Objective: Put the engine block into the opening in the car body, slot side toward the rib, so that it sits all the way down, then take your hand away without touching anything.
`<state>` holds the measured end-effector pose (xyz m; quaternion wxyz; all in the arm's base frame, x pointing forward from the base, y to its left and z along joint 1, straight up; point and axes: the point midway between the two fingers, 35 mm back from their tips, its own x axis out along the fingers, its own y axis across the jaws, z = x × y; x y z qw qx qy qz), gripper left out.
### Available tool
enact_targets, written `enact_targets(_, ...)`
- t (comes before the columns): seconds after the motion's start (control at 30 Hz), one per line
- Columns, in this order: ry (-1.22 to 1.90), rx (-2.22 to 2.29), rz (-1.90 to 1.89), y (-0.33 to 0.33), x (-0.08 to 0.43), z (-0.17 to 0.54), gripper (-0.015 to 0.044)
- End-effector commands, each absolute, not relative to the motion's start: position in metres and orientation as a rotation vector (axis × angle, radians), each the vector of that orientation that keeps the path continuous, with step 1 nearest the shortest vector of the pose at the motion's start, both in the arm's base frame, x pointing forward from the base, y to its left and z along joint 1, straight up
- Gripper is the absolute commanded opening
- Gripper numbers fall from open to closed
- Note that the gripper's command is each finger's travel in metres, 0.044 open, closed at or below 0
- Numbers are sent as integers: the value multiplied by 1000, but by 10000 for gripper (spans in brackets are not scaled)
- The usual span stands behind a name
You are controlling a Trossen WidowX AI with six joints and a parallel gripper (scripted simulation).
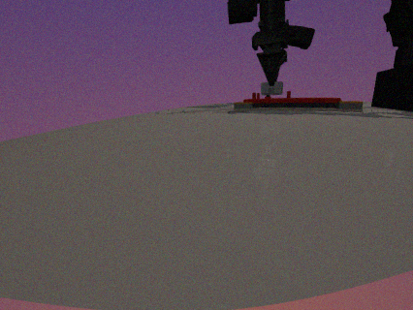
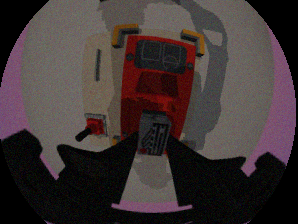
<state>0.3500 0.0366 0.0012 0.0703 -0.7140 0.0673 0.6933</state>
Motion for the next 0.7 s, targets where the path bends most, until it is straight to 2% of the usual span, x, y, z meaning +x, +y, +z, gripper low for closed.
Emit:
enact_targets(0.0,210,-2145,2087,36,350,-1,160)
enact_targets(0.67,209,-2146,2087,36,350,-4,160)
